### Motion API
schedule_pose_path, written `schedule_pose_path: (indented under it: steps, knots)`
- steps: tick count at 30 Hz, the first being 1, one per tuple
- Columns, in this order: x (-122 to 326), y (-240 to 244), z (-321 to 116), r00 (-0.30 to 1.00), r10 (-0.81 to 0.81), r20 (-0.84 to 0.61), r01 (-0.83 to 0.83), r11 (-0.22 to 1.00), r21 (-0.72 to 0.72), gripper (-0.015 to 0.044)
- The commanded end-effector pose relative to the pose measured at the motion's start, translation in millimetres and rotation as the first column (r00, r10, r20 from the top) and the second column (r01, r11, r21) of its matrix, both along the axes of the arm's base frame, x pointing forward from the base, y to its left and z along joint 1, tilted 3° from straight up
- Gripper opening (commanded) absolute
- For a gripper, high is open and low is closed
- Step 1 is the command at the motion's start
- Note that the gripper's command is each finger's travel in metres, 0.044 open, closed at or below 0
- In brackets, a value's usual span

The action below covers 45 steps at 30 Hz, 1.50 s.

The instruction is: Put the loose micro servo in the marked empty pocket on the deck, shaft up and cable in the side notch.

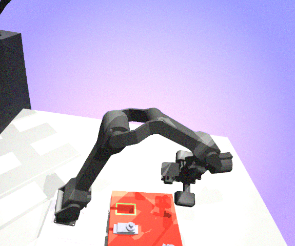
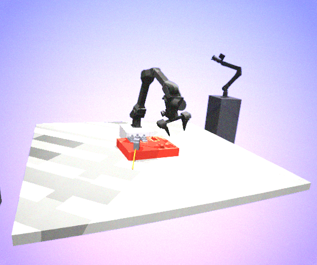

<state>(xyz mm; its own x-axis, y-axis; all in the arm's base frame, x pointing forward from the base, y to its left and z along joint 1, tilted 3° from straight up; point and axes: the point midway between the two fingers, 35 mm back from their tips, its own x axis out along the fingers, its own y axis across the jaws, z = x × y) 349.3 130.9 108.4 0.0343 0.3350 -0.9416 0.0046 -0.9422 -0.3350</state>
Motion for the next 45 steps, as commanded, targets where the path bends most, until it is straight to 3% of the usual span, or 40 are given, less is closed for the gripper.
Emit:
schedule_pose_path:
  steps: [1, 13, 42, 45]
  knots:
    - [8, -50, 1, 0.996, -0.086, 0.013, 0.087, 0.993, -0.074, 0.044]
    - [-4, -217, 8, 0.932, -0.362, 0.037, 0.355, 0.882, -0.311, 0.044]
    - [-1, -220, -37, 0.93, -0.365, 0.037, 0.358, 0.879, -0.315, 0.044]
    - [-1, -220, -37, 0.93, -0.365, 0.037, 0.358, 0.879, -0.315, 0.0361]
